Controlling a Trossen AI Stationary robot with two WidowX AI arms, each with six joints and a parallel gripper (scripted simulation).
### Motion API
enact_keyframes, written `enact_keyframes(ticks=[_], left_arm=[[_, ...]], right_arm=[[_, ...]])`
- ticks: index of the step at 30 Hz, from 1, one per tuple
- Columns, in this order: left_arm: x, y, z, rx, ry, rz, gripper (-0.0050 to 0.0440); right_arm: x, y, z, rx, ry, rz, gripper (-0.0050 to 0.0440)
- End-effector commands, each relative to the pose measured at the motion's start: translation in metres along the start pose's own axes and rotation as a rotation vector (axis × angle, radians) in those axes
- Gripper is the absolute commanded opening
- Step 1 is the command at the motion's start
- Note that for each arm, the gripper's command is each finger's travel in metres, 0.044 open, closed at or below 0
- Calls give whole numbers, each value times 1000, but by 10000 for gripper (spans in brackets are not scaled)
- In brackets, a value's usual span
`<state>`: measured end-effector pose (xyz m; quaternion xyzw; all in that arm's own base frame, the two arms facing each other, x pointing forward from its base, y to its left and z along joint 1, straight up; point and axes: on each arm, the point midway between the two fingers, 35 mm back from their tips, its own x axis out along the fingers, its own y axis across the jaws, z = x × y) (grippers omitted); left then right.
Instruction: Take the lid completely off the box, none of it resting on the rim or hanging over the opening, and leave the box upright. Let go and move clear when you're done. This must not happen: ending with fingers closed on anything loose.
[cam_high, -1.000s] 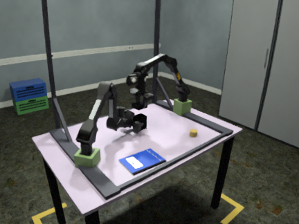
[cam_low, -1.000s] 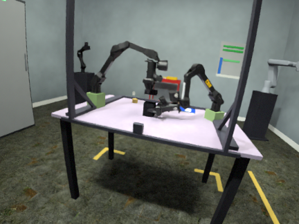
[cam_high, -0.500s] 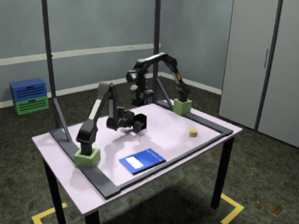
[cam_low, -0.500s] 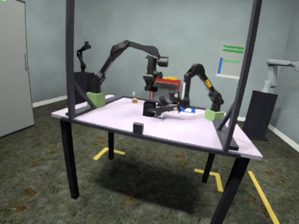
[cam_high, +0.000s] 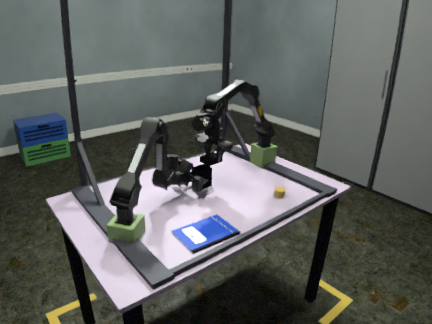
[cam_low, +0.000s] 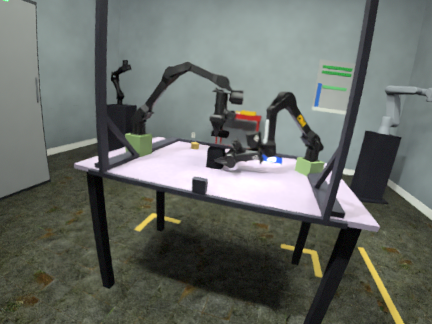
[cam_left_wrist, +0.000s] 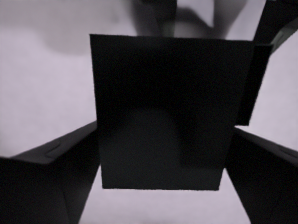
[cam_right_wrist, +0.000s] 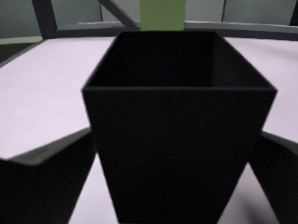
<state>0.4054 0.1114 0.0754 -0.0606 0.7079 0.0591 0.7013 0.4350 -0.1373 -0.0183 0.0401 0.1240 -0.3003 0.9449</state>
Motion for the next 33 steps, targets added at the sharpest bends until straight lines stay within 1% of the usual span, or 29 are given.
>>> enact_keyframes(ticks=[1, 6, 8, 9, 13, 15, 18, 21, 29, 33], left_arm=[[14, 22, 3, 13, -13, 2, -50], [40, 61, 4, 13, -13, 2, -50], [44, 77, 10, 13, -35, 9, -50], [50, 86, 10, 13, -35, 9, -50], [70, 117, 11, 13, -35, 11, -50], [70, 117, 11, 13, -35, 11, -50], [82, 137, 11, 13, -35, 12, -50], [85, 141, 11, 13, -32, 11, -50], [108, 137, 6, 15, -13, 3, -50], [111, 137, 6, 15, -13, 3, -50]], right_arm=[[-19, 3, 12, 15, -27, 6, 440], [-62, 3, 10, 14, -23, 6, 440], [-78, 3, 9, 15, -22, 6, 440], [-83, 2, 9, 15, -21, 6, 440], [-87, 2, 8, 15, -21, 6, 440], [-87, 2, 8, 15, -21, 6, 440], [-88, 2, 8, 10, -19, 6, 440], [-86, 2, 5, 7, -14, 6, 440], [-86, 2, 5, 7, -14, 6, 440], [-86, 2, 5, 7, -14, 6, 440]])
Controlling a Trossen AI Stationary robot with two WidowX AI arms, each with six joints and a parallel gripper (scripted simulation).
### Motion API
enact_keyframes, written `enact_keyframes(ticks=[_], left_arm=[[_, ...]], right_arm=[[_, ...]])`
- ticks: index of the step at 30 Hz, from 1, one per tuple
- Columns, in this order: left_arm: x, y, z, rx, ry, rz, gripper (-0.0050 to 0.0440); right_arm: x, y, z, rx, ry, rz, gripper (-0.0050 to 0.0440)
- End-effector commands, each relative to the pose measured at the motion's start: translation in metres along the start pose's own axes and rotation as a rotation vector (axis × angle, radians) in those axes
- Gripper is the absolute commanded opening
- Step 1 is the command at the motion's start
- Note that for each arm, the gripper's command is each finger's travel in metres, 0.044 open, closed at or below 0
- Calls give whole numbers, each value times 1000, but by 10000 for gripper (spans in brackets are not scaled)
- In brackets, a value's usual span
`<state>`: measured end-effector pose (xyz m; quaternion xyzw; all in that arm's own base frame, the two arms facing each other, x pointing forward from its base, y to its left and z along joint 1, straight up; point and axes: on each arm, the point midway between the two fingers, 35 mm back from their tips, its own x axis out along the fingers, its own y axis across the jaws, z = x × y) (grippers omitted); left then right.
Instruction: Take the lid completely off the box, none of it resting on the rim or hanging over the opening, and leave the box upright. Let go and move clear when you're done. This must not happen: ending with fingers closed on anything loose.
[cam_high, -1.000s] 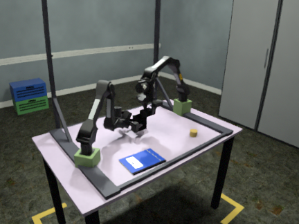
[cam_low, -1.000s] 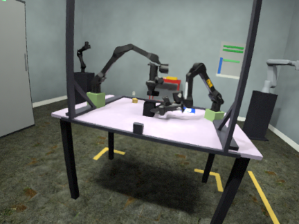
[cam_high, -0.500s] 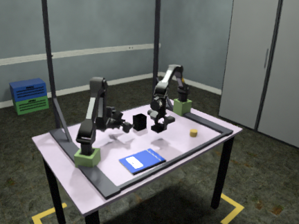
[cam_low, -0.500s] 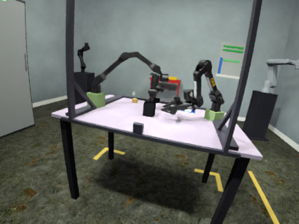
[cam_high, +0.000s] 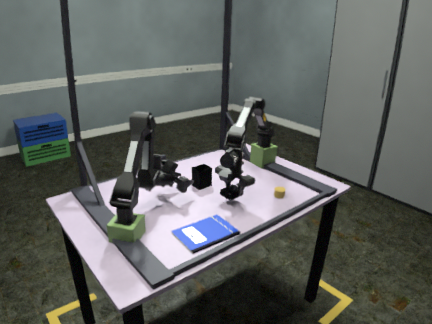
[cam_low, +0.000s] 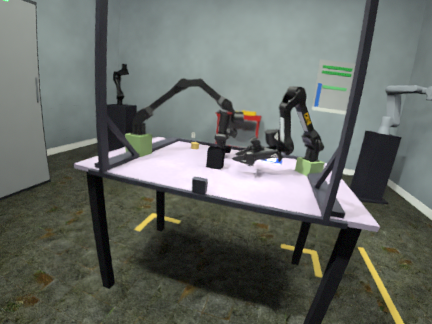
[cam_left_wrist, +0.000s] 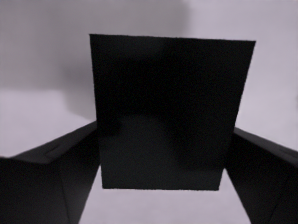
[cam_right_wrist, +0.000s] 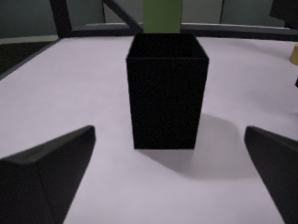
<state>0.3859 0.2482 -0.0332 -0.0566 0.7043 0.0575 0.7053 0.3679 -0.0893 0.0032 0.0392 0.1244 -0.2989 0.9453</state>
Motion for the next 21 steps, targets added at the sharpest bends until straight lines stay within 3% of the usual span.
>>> enact_keyframes(ticks=[1, 21], left_arm=[[4, -1, 1, 7, -2, 1, -50], [26, -1, 1, 7, -2, 1, -50]], right_arm=[[0, 1, 6, 9, -14, 3, 440], [0, 1, 6, 9, -14, 3, 440]])
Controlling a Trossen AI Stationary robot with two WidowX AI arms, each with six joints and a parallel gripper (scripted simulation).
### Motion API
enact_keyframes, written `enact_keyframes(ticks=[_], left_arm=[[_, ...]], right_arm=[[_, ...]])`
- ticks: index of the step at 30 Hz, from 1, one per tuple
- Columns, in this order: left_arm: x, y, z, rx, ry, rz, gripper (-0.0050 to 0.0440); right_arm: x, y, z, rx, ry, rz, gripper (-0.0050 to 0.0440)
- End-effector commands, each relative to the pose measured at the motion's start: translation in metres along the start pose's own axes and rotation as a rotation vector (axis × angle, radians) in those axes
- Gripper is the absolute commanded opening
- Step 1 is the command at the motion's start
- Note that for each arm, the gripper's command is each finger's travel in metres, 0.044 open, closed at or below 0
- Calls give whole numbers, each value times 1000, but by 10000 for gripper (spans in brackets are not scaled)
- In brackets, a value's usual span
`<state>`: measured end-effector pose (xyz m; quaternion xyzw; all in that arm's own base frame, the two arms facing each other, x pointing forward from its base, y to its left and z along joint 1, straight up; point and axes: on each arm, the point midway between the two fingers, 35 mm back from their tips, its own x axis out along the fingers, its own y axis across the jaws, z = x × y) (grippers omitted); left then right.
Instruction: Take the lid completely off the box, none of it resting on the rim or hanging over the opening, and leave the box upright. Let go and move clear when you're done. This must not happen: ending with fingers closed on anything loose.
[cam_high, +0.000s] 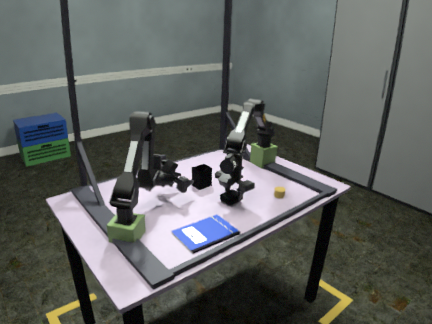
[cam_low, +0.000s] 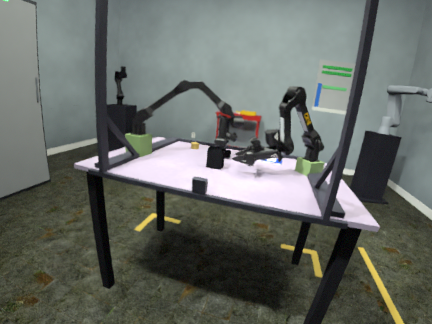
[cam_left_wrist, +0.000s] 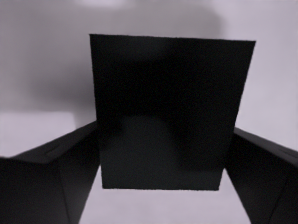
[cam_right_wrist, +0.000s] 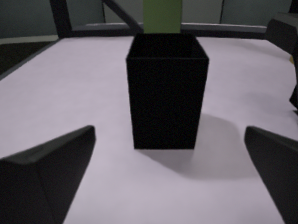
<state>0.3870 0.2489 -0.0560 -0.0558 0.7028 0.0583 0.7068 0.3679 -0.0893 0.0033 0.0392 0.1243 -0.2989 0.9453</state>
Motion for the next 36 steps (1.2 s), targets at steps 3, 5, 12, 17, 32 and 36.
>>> enact_keyframes(ticks=[3, 5, 12, 17, 32, 36], left_arm=[[6, -1, 0, 7, 1, -1, -50], [8, -1, 0, 7, 0, -1, -50], [8, -1, 1, 7, -3, 1, -50], [8, -1, 1, 7, -2, 0, -50], [-1, 1, 5, 4, -23, 9, 264], [-1, 1, 5, 4, -23, 9, 360]], right_arm=[[0, 1, 6, 9, -14, 3, 440], [0, 1, 6, 9, -14, 3, 440], [0, 1, 6, 9, -14, 3, 440], [0, 1, 6, 9, -14, 3, 440], [0, 1, 6, 9, -14, 3, 440], [0, 1, 6, 9, -14, 3, 440]])
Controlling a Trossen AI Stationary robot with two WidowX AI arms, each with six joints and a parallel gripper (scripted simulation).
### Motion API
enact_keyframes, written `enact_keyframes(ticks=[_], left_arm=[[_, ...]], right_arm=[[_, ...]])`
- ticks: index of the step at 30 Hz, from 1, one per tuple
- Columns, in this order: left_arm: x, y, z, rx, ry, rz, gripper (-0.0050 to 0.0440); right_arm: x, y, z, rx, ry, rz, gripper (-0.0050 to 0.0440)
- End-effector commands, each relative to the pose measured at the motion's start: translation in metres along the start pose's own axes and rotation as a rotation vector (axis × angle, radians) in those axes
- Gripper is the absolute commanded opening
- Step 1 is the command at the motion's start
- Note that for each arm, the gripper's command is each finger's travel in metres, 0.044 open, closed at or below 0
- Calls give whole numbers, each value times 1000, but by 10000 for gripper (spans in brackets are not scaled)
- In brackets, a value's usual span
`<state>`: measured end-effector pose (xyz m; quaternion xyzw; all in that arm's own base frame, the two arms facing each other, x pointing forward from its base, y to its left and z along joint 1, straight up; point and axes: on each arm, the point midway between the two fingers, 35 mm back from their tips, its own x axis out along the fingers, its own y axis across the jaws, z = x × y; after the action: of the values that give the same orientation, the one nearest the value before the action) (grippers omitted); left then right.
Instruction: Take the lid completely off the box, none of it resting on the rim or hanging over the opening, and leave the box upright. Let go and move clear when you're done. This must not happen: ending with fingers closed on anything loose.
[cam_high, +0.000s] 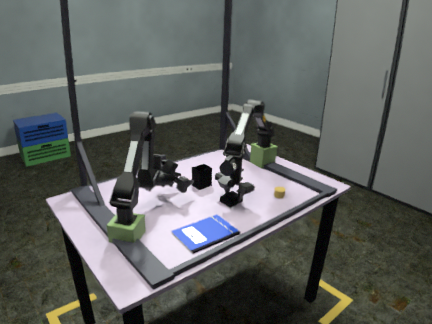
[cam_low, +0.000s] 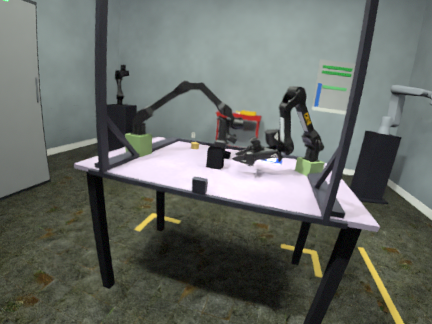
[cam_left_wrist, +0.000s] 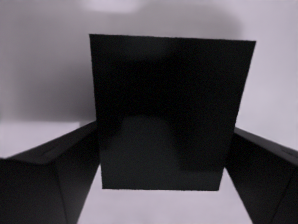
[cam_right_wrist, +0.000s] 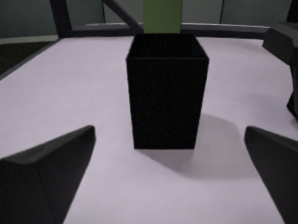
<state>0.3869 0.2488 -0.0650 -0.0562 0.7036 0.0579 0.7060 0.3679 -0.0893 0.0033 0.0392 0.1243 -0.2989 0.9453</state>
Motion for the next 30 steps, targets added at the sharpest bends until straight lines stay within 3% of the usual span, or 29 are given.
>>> enact_keyframes(ticks=[1, 2, 8, 17, 25, 27, 30], left_arm=[[-10, 1, 6, 4, -25, 10, 381], [-29, 4, 11, 9, -50, 21, 381], [-87, 2, 8, 6, -50, 21, 381], [-92, -6, 1, 10, -65, 7, 381], [-131, -34, -15, 21, -252, -10, 381], [-131, -34, -15, 21, -252, -10, 381], [-152, -48, -23, 29, -351, -19, 381]], right_arm=[[0, 1, 6, 9, -14, 3, 440], [0, 1, 6, 9, -14, 3, 440], [0, 1, 6, 9, -14, 3, 440], [-9, 4, 19, 3, -28, 35, 440], [-40, 12, 68, -9, -81, 141, 440], [-40, 12, 68, -9, -81, 141, 440], [-53, 14, 88, -14, -103, 184, 440]])
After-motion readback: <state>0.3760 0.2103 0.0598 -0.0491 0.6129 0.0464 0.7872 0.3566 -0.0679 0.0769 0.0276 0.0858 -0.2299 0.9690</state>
